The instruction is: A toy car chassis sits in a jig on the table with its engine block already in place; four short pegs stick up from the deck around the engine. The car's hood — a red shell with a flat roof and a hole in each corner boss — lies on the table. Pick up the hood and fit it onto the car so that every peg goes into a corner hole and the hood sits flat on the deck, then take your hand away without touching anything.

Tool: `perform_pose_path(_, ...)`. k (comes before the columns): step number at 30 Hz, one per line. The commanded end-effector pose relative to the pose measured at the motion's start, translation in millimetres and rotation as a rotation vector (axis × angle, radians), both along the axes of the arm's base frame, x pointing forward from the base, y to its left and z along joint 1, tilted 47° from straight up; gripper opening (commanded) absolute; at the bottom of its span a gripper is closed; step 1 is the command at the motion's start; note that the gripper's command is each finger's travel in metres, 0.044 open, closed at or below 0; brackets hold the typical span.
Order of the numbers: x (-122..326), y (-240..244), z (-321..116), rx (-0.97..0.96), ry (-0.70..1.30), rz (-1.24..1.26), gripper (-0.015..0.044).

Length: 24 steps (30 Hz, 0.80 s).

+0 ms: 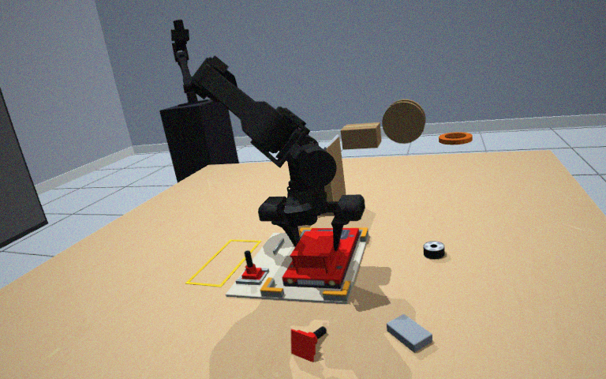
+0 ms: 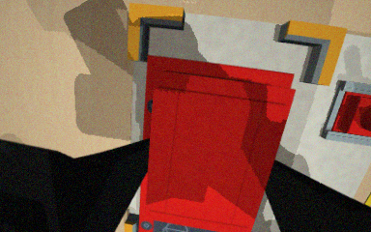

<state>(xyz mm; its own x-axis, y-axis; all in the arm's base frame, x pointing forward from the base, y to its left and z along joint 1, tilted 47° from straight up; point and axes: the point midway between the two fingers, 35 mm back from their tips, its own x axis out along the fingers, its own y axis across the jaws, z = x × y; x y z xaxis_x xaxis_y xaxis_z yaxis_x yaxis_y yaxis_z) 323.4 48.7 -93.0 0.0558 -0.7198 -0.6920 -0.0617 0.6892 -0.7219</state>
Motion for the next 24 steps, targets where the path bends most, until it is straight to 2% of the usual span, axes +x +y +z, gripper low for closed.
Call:
perform_pose_path(1, 0.0, 0.7, 1.4, -0.002, 0.000, 0.000, 0.0000)
perform_pose_path(24, 0.0, 2.7, 3.1, -0.001, 0.000, 0.000, 0.0000)
